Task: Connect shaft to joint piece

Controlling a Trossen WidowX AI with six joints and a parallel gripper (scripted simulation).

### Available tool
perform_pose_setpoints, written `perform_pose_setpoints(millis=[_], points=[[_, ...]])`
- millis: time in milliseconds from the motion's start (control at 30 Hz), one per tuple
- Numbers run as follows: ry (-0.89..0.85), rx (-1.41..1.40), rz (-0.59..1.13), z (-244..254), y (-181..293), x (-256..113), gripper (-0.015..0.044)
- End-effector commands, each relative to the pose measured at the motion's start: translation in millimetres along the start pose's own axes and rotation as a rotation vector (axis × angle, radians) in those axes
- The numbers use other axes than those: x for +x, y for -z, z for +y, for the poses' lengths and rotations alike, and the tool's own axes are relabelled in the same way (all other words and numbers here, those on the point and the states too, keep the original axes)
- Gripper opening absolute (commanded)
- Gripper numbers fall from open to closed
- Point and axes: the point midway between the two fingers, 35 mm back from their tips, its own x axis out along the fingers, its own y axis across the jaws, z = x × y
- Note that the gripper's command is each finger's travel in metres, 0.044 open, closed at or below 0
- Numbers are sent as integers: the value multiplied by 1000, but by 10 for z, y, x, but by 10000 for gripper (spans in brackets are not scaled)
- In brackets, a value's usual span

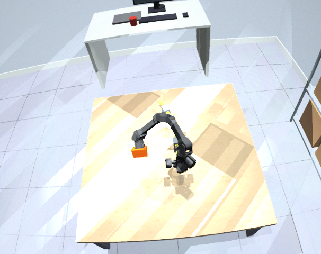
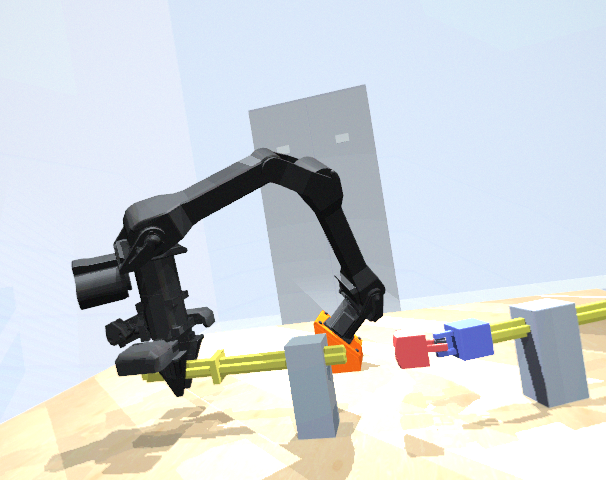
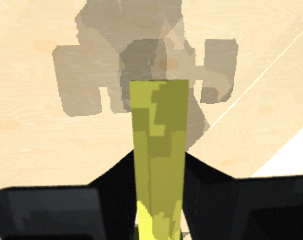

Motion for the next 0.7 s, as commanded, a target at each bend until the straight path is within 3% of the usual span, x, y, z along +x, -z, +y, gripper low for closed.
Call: perform_pose_setpoints(millis=[0, 400, 667], points=[[0, 0, 0, 0, 0, 0, 67], [0, 0, 0, 0, 0, 0, 67], [0, 0, 0, 0, 0, 0, 0]])
